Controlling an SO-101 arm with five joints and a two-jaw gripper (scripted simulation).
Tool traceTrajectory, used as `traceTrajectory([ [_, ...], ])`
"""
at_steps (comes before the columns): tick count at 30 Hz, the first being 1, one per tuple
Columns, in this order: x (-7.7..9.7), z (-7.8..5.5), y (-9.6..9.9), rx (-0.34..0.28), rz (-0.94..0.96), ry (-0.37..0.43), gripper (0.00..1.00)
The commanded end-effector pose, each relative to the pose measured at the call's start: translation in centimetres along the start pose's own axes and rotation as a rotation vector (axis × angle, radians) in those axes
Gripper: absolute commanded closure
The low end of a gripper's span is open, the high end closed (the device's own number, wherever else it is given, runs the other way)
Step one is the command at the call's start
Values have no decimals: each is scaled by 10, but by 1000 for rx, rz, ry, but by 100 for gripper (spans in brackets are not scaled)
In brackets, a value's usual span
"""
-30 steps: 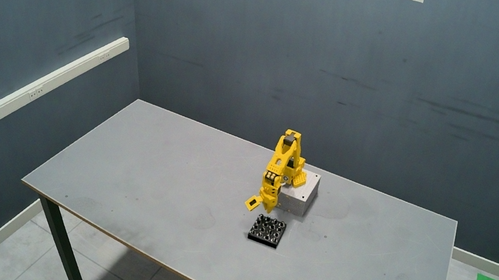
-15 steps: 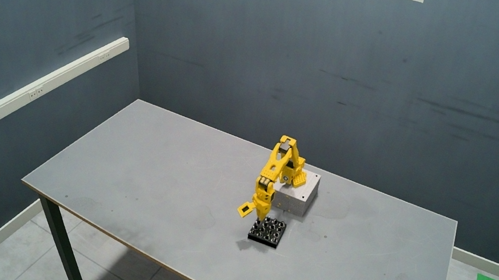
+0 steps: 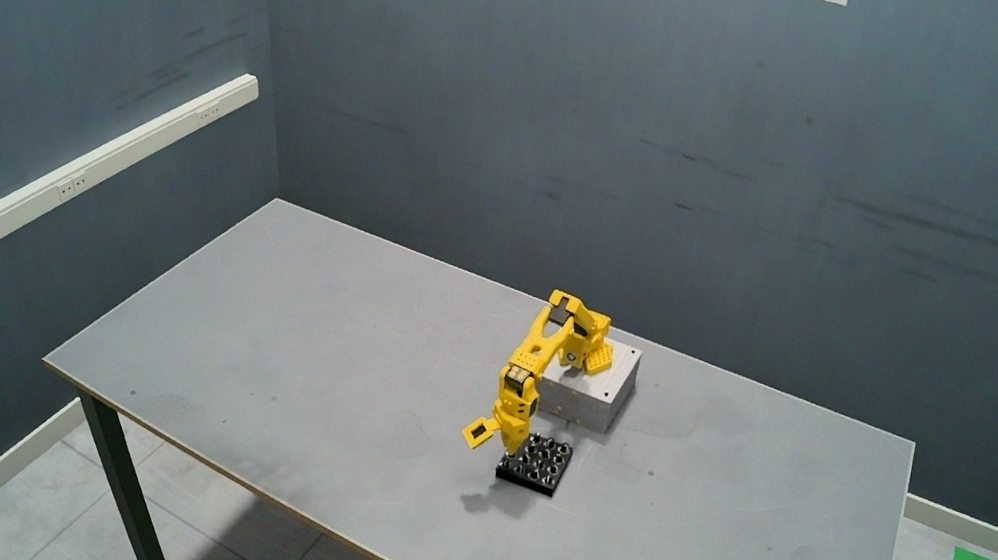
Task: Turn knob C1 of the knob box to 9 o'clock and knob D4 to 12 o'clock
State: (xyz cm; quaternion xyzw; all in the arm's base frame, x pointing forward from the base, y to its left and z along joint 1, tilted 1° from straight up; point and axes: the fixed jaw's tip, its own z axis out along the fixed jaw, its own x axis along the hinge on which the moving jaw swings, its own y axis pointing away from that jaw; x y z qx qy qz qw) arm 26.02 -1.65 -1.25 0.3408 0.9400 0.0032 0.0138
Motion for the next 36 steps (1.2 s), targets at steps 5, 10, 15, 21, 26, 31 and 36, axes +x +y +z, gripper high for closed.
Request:
traceTrajectory([
  [5, 0, 2, -2, 12, 14, 19, 90],
  [10, 0, 2, -2, 12, 14, 19, 90],
  [15, 0, 2, -2, 12, 14, 19, 90],
  [21, 0, 3, -2, 12, 14, 19, 90],
  [26, 0, 6, -2, 12, 14, 19, 90],
  [31, 0, 10, -2, 12, 14, 19, 90],
  [36, 0, 13, -3, 12, 14, 19, 90],
])
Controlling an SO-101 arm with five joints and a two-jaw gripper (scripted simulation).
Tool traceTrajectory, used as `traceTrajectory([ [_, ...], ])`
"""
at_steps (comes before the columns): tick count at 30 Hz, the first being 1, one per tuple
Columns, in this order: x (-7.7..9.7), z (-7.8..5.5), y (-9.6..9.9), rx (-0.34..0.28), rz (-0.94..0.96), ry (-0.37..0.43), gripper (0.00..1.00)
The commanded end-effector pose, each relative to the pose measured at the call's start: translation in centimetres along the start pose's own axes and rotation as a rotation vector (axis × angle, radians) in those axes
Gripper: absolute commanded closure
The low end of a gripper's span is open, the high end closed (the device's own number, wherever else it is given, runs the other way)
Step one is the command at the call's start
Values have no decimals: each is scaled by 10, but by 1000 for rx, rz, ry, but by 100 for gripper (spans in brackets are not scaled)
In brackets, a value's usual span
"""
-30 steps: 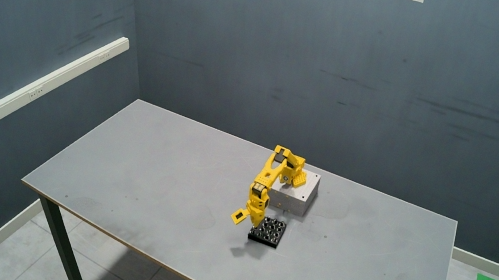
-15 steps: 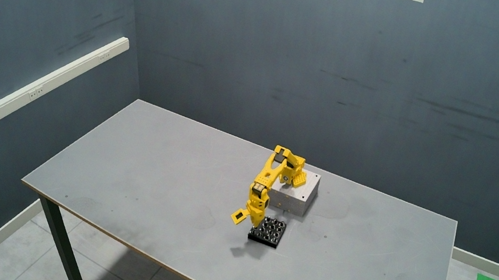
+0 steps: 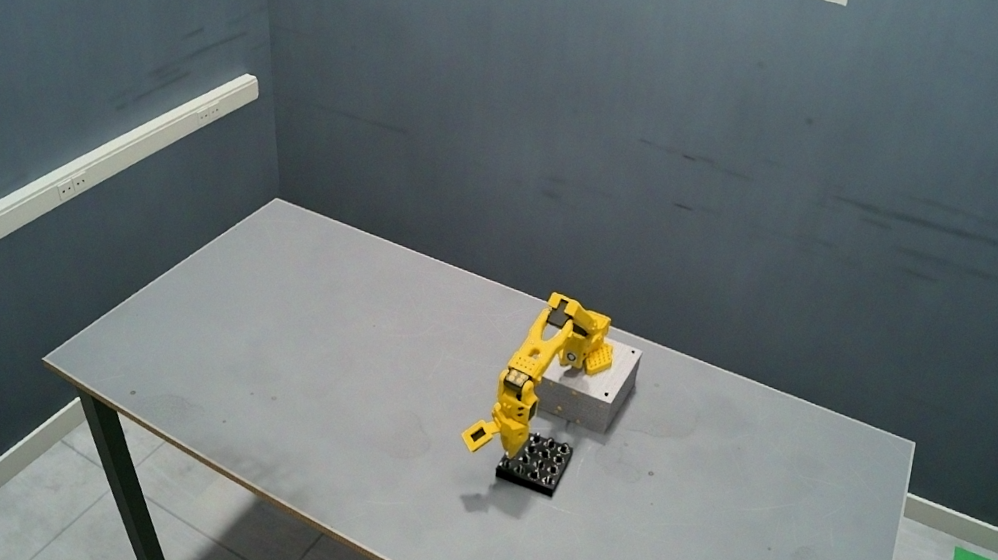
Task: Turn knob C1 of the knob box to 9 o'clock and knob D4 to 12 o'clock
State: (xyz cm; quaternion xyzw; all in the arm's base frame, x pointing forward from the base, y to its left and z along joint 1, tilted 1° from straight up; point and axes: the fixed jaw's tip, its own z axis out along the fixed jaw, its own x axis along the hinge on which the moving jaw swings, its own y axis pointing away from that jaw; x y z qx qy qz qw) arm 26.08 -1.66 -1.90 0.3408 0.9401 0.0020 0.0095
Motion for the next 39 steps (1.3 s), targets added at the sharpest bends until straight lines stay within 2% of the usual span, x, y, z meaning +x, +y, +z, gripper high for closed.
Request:
traceTrajectory([
  [1, 0, 8, -3, 7, 14, 11, 90],
  [39, 1, 15, -5, 7, 14, 11, 90],
])
